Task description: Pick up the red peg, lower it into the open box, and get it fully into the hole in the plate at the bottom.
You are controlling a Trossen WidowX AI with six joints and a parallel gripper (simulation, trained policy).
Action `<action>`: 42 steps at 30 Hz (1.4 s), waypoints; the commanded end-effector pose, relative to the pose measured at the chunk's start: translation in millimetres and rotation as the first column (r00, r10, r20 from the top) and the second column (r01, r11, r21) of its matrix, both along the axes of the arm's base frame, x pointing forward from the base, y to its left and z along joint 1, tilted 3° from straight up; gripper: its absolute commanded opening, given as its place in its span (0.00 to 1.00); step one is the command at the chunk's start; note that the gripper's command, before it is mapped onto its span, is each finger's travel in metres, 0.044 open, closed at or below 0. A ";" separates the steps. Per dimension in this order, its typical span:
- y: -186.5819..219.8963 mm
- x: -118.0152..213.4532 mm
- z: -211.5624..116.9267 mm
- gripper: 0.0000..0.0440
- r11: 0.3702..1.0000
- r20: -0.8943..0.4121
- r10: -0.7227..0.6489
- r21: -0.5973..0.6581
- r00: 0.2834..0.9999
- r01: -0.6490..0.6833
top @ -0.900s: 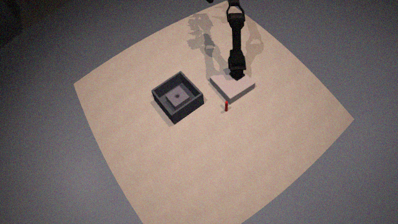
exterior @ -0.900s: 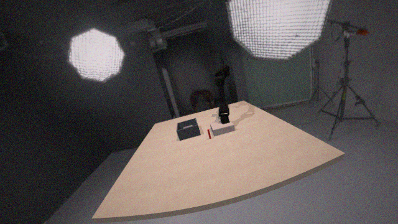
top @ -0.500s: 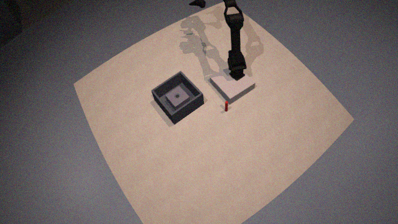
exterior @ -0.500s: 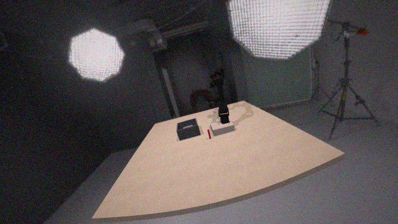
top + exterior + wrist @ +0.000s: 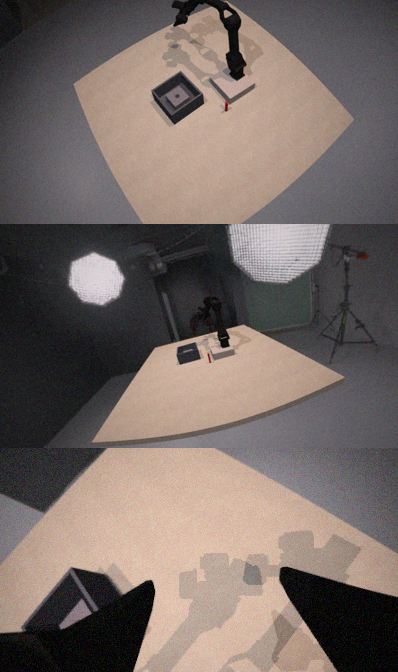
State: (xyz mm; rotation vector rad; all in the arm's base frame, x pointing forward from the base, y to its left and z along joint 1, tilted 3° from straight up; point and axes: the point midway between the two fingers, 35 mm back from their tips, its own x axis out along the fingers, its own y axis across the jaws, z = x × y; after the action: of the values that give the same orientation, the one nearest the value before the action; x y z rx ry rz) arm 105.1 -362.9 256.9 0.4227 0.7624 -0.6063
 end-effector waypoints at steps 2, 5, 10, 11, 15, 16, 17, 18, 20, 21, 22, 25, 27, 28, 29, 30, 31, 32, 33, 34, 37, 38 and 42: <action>30.8 39.5 -15.7 1.00 0.992 -0.047 0.003 0.126 0.999 0.003; 50.8 61.0 -24.6 1.00 0.982 -0.080 0.010 0.191 0.997 0.005; 87.4 91.5 -37.2 1.00 0.959 -0.142 0.026 0.283 0.990 0.015; 95.1 96.8 -39.4 1.00 0.954 -0.155 0.029 0.298 0.987 0.018; 127.0 115.1 -47.7 1.00 0.935 -0.211 0.043 0.353 0.977 0.035; 135.2 119.0 -49.6 1.00 0.930 -0.225 0.047 0.365 0.973 0.039; 143.4 122.6 -51.4 1.00 0.926 -0.239 0.050 0.376 0.970 0.045; 151.7 125.9 -53.2 1.00 0.921 -0.254 0.054 0.386 0.966 0.050; 168.2 131.8 -56.5 1.00 0.913 -0.284 0.060 0.403 0.957 0.062; 176.5 134.3 -58.1 1.00 0.909 -0.298 0.063 0.411 0.952 0.068; 184.8 136.5 -59.7 1.00 0.906 -0.313 0.066 0.418 0.947 0.075; 209.6 141.7 -64.0 1.00 0.896 -0.359 0.074 0.433 0.931 0.095; 225.9 143.9 -66.8 1.00 0.891 -0.389 0.078 0.440 0.918 0.110; 233.9 144.6 -68.1 1.00 0.889 -0.403 0.080 0.442 0.911 0.118; 241.8 145.0 -69.4 1.00 0.888 -0.418 0.081 0.443 0.905 0.125; 249.7 145.3 -70.6 1.00 0.886 -0.433 0.082 0.444 0.898 0.133; 257.4 145.3 -71.9 1.00 0.885 -0.448 0.083 0.444 0.890 0.141; 265.1 145.1 -73.2 1.00 0.884 -0.462 0.083 0.443 0.883 0.148; 272.6 144.7 -74.4 1.00 0.884 -0.477 0.083 0.441 0.875 0.156; 280.0 144.1 -75.6 1.00 0.883 -0.491 0.083 0.439 0.867 0.164; 301.3 141.2 -79.3 1.00 0.884 -0.532 0.079 0.428 0.843 0.187; 308.1 139.9 -80.5 1.00 0.885 -0.546 0.077 0.423 0.834 0.195; 333.8 133.3 -85.7 1.00 0.890 -0.596 0.063 0.396 0.801 0.224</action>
State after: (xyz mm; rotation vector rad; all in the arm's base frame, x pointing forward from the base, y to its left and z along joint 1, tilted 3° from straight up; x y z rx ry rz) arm 245.8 -47.6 174.2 0.7308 1.4899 -0.6116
